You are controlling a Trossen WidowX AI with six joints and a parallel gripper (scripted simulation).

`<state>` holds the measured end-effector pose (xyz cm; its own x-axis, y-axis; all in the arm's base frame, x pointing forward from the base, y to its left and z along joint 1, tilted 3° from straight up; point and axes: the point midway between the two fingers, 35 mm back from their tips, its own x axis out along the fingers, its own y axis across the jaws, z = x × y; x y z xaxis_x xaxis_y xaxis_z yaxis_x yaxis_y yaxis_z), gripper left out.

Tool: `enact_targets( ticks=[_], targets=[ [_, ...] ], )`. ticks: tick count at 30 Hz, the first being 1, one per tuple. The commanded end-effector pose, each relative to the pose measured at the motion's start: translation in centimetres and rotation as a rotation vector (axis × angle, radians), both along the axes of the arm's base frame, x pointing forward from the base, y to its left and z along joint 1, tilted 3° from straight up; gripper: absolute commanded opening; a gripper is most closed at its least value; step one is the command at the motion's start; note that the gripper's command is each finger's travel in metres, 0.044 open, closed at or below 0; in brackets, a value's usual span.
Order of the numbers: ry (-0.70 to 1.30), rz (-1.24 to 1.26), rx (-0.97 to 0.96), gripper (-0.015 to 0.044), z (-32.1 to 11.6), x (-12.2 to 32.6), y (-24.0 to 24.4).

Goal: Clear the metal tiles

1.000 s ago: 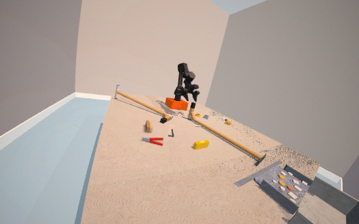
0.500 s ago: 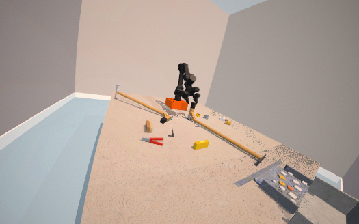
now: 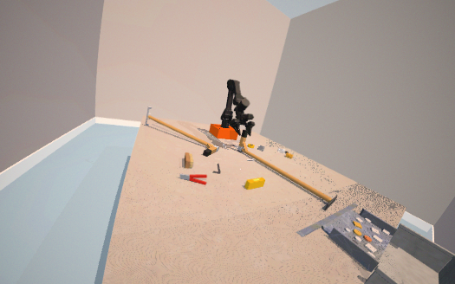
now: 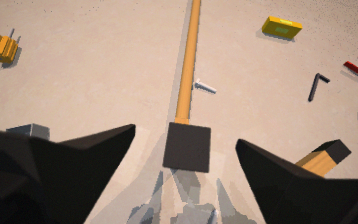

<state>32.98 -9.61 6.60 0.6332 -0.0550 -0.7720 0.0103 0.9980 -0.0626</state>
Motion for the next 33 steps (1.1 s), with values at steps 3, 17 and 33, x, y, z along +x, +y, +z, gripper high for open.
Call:
enact_targets(
  ticks=[3, 17, 33],
  targets=[
    [0.017, -0.005, 0.005, 0.0440, -1.4, 0.4, 0.0],
    [0.002, 0.000, 0.001, 0.0414, -1.9, 1.1, 0.0],
    [0.002, 0.000, 0.001, 0.0072, -1.9, 1.1, 0.0]
  ],
)
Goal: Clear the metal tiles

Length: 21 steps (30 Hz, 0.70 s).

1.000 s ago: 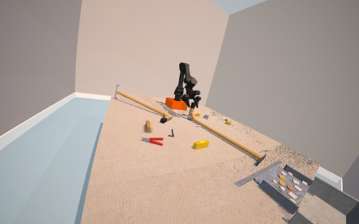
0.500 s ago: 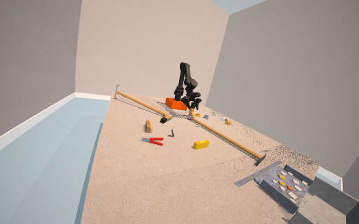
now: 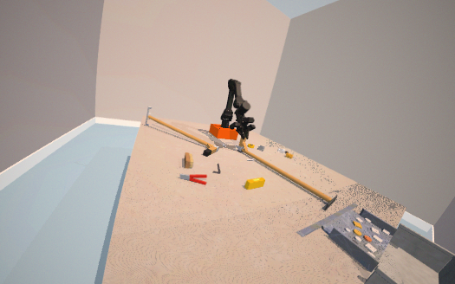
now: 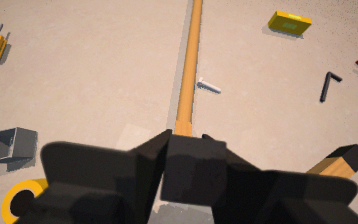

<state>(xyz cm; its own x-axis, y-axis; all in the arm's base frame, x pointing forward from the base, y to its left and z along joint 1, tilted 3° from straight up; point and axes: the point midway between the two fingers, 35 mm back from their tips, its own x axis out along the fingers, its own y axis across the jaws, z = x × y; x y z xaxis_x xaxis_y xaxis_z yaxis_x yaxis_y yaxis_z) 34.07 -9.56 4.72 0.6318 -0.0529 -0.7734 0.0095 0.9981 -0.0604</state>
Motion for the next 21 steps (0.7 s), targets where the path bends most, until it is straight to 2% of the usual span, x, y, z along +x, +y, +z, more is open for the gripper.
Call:
enact_targets(
  ticks=[1, 3, 5, 21],
  targets=[
    [0.000, 0.000, -0.001, 0.0065, 0.0, 0.0, 0.0],
    [0.000, 0.000, -0.001, 0.0052, 0.0, 0.0, 0.0],
    [0.000, 0.000, -0.001, 0.0000, 0.0, 0.0, 0.0],
    [-0.001, -0.020, -0.002, 0.0000, 0.3, 0.0, -1.1]
  ],
)
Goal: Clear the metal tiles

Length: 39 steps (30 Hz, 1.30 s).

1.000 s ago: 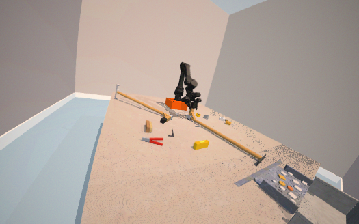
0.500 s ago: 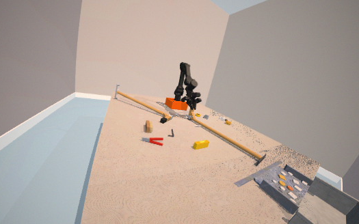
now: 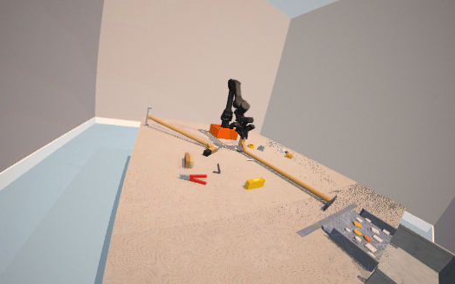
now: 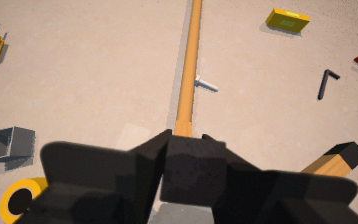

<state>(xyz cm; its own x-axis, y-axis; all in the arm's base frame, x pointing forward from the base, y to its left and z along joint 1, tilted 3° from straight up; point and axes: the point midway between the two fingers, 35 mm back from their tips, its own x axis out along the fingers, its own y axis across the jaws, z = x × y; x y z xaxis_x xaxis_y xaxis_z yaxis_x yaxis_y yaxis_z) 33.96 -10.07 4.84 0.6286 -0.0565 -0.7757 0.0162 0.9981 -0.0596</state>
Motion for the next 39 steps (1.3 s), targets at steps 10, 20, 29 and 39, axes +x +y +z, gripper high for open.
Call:
enact_targets(
  ticks=[10, 20, 29, 39],
  targets=[
    [-0.006, -0.036, -0.003, 0.0000, 0.3, 0.1, -1.8],
    [-0.007, -0.064, -0.004, 0.0000, 0.4, 0.0, -3.0],
    [-0.009, -0.098, -0.004, 0.0000, 0.5, -0.2, -4.1],
    [-0.012, -0.148, -0.003, 0.0000, 0.5, -0.5, -4.0]
  ],
)
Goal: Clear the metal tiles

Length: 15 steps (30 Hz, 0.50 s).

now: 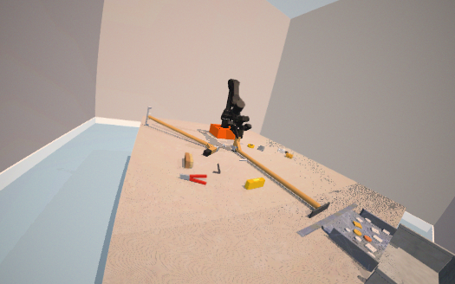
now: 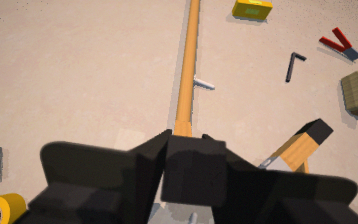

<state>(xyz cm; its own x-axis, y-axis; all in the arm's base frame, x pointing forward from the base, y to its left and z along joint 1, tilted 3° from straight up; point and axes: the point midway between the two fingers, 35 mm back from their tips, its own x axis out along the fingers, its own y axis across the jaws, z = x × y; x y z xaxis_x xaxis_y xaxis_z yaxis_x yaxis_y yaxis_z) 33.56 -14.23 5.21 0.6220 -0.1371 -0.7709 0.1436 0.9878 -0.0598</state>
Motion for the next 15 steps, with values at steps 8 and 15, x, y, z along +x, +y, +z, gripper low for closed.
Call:
enact_targets(
  ticks=[8, 15],
  targets=[
    [-0.004, -0.028, -0.002, 0.0000, 0.0, 0.0, 1.2],
    [-0.004, -0.029, -0.002, 0.0000, 0.1, -0.6, 1.3]
  ],
)
